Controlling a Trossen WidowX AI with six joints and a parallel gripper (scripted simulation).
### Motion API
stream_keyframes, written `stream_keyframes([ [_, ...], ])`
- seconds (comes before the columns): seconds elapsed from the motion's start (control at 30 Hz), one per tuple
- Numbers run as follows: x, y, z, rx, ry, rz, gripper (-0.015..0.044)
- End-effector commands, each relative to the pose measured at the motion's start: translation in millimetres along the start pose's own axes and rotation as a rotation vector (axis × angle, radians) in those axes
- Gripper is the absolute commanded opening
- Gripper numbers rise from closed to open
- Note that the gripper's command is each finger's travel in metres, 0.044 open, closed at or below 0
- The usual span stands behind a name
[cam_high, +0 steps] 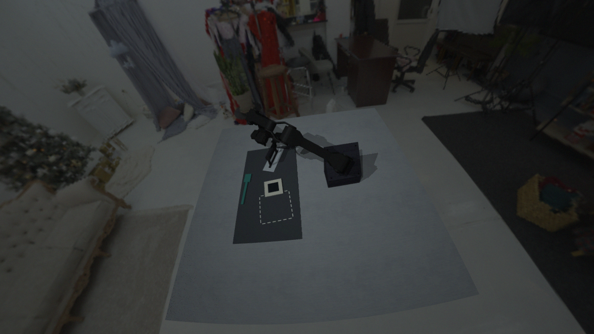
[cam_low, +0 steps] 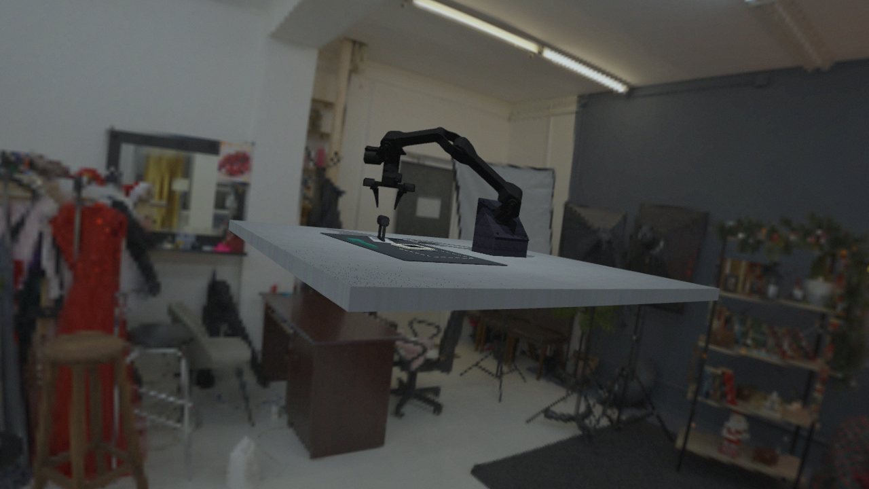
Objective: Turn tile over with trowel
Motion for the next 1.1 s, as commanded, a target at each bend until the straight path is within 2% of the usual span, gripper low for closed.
stream_keyframes([
  [0.0, -1.0, 3.1, -2.0, 0.01, -0.032, -0.015, 0.03],
  [0.6, -2.6, -7.2, -14.1, 0.04, -0.486, -0.16, 0.03],
  [1.07, -0.7, -17.5, -24.0, -0.013, -0.942, -0.308, 0.03],
])
Point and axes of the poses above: the point midway between the two fingers, 35 mm back from their tips, its own y axis back along the fingers, its own x axis across the jaws, z = x × y, the point moved 5 cm from there along y, back along the fingers, and after that the axes turned 9 degrees about y, right-handed, at the moved point
